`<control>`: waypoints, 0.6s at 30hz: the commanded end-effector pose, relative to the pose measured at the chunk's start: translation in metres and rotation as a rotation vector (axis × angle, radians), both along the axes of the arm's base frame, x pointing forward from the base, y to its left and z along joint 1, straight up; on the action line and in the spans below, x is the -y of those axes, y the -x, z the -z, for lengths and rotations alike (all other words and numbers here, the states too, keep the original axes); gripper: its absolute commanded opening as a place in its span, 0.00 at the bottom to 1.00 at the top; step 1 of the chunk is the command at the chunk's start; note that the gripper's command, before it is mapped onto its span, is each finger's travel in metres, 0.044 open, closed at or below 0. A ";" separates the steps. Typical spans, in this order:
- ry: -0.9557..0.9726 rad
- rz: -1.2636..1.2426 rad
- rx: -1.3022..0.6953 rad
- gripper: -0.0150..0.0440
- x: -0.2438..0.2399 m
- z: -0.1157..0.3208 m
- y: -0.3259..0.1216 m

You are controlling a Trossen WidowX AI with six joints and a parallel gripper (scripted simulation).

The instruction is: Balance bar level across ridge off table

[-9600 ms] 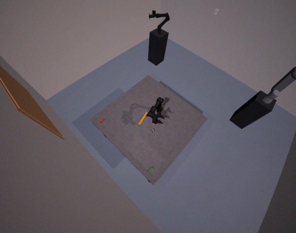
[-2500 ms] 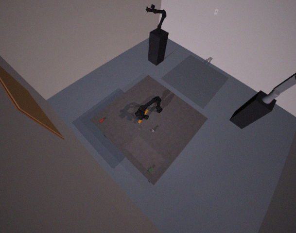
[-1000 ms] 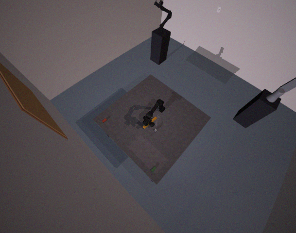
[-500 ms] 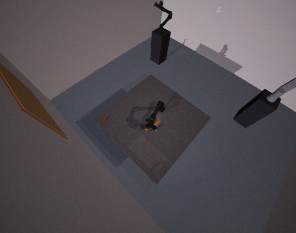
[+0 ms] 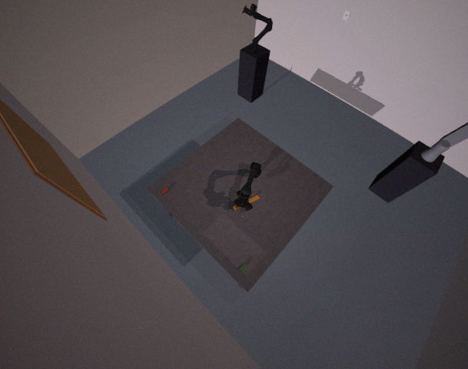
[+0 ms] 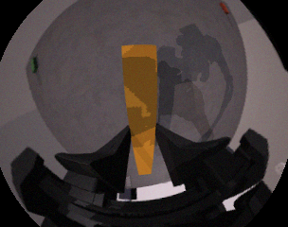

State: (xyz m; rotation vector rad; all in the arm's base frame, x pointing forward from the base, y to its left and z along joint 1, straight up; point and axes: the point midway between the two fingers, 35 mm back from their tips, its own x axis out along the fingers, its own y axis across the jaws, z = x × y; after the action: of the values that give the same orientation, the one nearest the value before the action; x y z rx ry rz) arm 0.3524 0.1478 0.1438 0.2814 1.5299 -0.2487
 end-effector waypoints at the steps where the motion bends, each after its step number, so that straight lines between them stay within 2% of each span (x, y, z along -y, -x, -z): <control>1: 0.004 0.023 -0.001 0.25 -0.005 0.002 0.000; 18: 0.004 0.024 -0.001 0.25 -0.006 0.029 -0.001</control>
State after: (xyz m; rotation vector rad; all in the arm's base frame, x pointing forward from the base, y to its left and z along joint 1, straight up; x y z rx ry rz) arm 0.3529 0.1553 0.1221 0.2964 1.5287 -0.2641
